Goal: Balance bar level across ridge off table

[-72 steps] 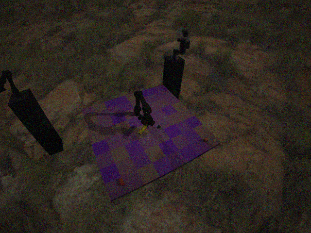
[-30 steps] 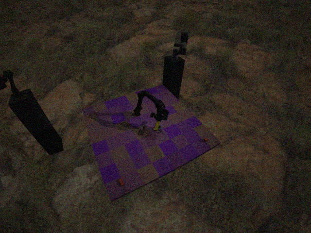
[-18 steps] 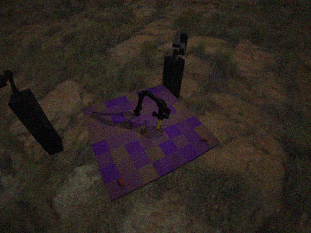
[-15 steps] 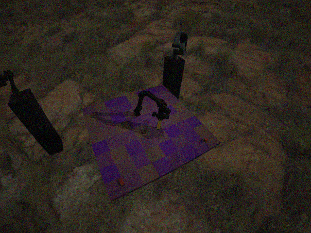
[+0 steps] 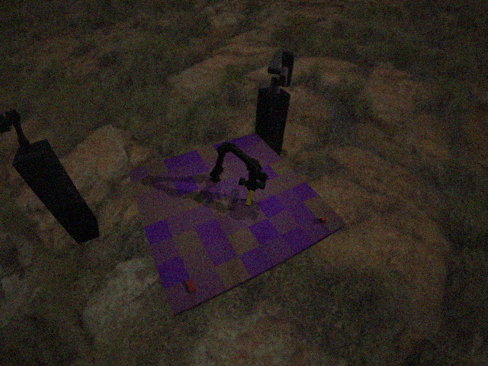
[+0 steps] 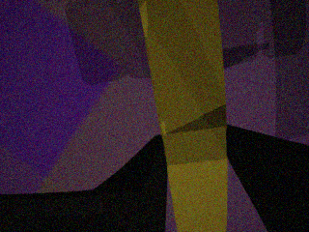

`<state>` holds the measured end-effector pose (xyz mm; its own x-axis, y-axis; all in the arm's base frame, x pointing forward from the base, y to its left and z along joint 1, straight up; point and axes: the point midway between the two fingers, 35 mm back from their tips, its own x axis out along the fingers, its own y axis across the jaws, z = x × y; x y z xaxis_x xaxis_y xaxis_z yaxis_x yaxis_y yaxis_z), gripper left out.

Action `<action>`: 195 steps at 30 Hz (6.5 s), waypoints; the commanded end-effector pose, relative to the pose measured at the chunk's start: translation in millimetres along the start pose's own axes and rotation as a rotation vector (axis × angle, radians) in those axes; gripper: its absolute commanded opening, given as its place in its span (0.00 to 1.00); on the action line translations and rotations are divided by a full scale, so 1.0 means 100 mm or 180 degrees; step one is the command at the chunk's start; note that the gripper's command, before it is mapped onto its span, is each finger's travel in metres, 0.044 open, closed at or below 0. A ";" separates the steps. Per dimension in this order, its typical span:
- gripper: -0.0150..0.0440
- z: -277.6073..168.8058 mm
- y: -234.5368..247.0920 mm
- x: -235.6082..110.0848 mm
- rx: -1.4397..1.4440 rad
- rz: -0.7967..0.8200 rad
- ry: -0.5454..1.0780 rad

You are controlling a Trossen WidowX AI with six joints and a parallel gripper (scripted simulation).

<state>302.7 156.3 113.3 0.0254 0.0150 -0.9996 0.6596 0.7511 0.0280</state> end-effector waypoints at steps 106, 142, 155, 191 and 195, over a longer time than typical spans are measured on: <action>0.25 0.01 -0.02 0.22 0.0012 -0.0009 -0.0003; 0.25 0.01 -0.03 0.25 0.0012 -0.0009 -0.0002; 0.25 0.00 -0.03 0.26 0.0012 -0.0009 -0.0002; 0.25 0.00 -0.02 0.24 0.0008 0.0001 -0.0005; 0.25 0.00 -0.02 0.24 0.0008 0.0001 -0.0005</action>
<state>302.0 154.8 88.9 0.0272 0.0141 -0.9995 0.6614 0.7495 0.0285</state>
